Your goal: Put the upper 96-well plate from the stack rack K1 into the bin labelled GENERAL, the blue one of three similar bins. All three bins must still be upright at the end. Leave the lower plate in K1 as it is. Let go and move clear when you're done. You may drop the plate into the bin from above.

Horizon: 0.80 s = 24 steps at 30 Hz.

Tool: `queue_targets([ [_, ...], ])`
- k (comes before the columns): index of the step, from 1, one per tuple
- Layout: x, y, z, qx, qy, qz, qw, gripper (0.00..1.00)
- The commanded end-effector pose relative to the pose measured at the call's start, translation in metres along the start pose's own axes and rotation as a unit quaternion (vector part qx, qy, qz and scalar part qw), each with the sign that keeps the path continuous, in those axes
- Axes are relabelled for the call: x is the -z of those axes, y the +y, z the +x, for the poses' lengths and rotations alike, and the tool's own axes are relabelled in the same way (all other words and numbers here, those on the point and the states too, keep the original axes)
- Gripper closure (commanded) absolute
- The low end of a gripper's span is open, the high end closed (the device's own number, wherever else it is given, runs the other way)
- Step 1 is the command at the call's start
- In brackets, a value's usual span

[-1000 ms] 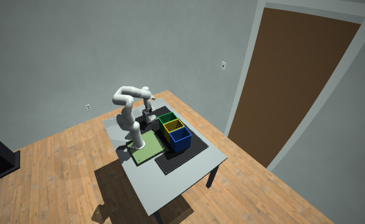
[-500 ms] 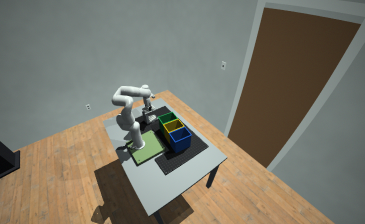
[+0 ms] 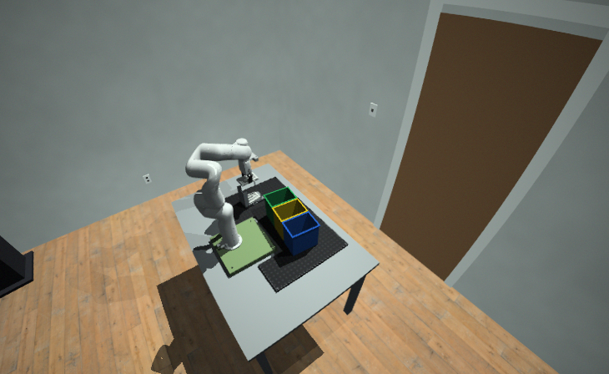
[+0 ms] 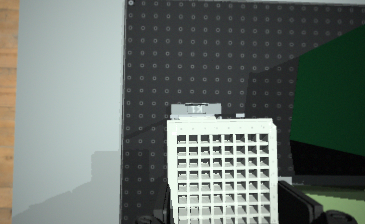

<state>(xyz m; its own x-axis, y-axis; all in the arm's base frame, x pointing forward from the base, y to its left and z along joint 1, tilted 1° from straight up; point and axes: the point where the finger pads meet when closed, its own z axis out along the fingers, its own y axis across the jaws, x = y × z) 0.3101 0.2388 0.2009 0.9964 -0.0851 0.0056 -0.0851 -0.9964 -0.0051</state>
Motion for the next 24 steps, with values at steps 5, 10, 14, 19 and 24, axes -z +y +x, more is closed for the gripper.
queue_targets([
  [5,0.016,-0.001,0.001,0.0,0.002,0.001,1.0,1.0],
  [10,0.021,-0.001,0.001,0.0,0.002,0.001,1.0,1.0],
  [14,0.027,0.0,0.001,0.0,0.002,0.001,1.0,1.0],
  [19,0.036,0.0,0.001,0.0,0.002,0.001,1.0,1.0],
  [24,0.042,0.0,0.001,0.0,0.002,0.001,1.0,1.0],
])
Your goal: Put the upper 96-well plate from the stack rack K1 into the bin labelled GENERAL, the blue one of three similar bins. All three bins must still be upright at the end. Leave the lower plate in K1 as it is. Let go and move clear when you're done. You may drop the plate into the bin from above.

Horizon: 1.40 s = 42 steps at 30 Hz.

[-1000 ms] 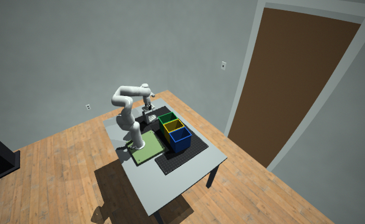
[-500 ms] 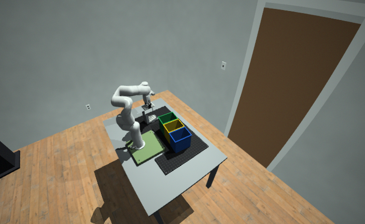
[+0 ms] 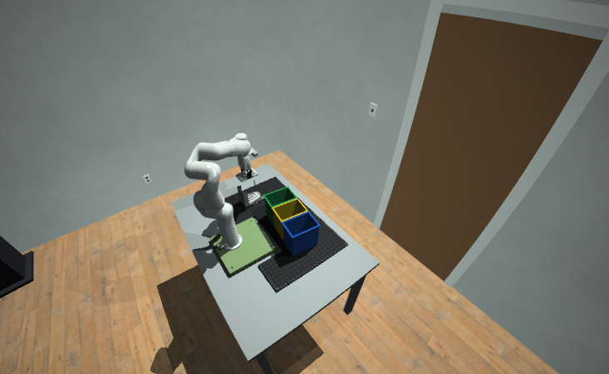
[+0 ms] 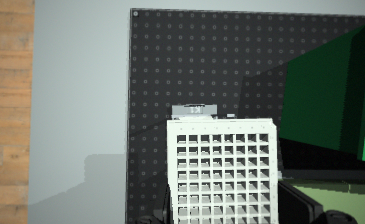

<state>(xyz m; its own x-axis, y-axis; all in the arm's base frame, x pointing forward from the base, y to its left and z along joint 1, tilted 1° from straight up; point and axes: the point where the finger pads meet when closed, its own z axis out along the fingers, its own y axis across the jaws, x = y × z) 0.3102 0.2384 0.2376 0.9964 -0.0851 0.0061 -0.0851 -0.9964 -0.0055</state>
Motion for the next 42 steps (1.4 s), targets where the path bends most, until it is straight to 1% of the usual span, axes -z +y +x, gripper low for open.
queue_targets([
  [1,0.006,-0.001,0.001,0.0,0.001,0.001,1.0,1.0],
  [12,0.006,-0.001,0.001,0.0,0.001,0.001,1.0,1.0],
  [17,0.005,0.016,0.002,-0.076,0.001,0.001,0.997,1.0],
  [20,0.005,0.019,0.003,-0.076,0.001,0.001,0.997,1.0],
  [35,0.003,0.069,0.007,-0.076,0.001,0.0,0.997,1.0],
  [37,0.003,0.069,0.007,-0.076,0.001,0.0,0.997,1.0],
  [42,0.002,0.086,0.009,-0.076,0.001,0.0,0.997,1.0],
])
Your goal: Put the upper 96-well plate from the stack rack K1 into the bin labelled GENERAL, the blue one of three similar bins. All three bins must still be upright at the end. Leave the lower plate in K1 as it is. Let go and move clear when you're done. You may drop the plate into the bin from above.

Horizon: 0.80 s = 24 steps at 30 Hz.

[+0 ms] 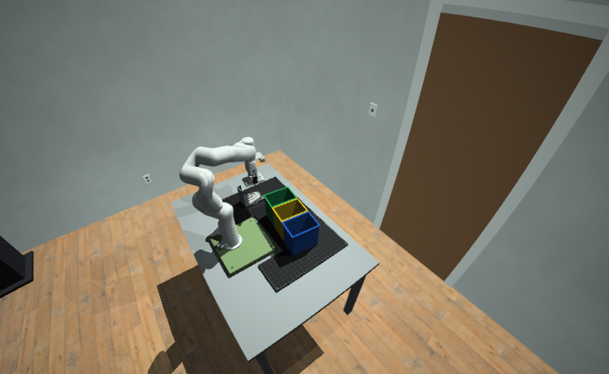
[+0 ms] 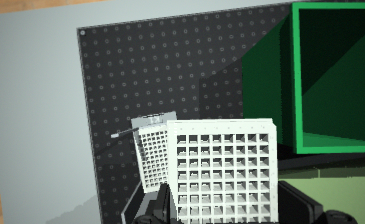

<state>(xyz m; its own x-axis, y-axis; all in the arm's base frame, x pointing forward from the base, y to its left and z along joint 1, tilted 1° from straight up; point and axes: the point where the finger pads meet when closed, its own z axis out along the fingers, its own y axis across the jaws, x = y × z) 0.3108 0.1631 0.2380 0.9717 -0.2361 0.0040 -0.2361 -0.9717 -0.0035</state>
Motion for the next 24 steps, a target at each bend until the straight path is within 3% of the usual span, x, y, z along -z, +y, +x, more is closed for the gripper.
queue_targets([
  [1,0.001,0.014,0.004,0.0,0.002,0.001,1.0,1.0],
  [24,-0.002,0.082,0.022,0.0,0.001,0.0,1.0,1.0],
])
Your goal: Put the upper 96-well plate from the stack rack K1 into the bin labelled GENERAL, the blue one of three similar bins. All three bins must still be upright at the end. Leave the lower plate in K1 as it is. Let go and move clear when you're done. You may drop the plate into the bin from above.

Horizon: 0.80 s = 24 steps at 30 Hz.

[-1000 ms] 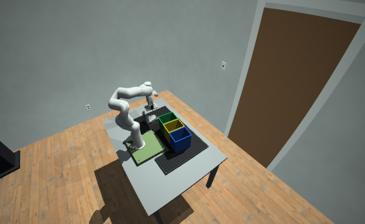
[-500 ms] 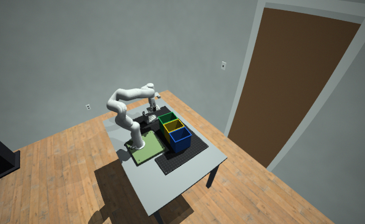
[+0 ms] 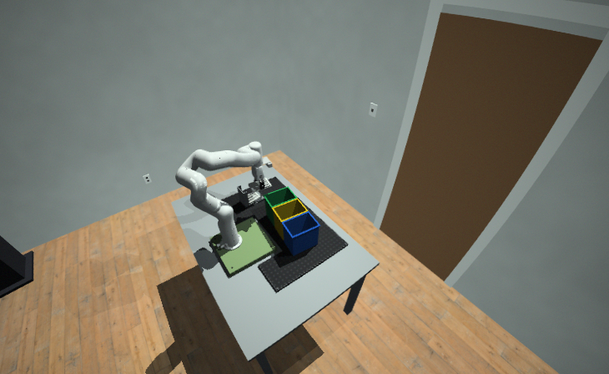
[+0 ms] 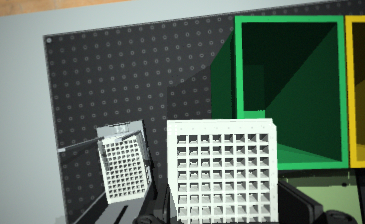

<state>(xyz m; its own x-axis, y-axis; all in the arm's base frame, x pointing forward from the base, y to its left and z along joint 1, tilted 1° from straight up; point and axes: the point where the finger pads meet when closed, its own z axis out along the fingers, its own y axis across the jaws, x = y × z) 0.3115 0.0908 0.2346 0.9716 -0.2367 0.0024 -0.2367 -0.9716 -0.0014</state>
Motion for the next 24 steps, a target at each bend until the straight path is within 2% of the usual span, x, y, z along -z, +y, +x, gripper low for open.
queue_targets([
  [1,0.001,0.015,0.005,0.0,0.002,0.001,1.0,1.0],
  [24,-0.002,0.076,0.021,0.0,0.001,0.0,1.0,1.0],
])
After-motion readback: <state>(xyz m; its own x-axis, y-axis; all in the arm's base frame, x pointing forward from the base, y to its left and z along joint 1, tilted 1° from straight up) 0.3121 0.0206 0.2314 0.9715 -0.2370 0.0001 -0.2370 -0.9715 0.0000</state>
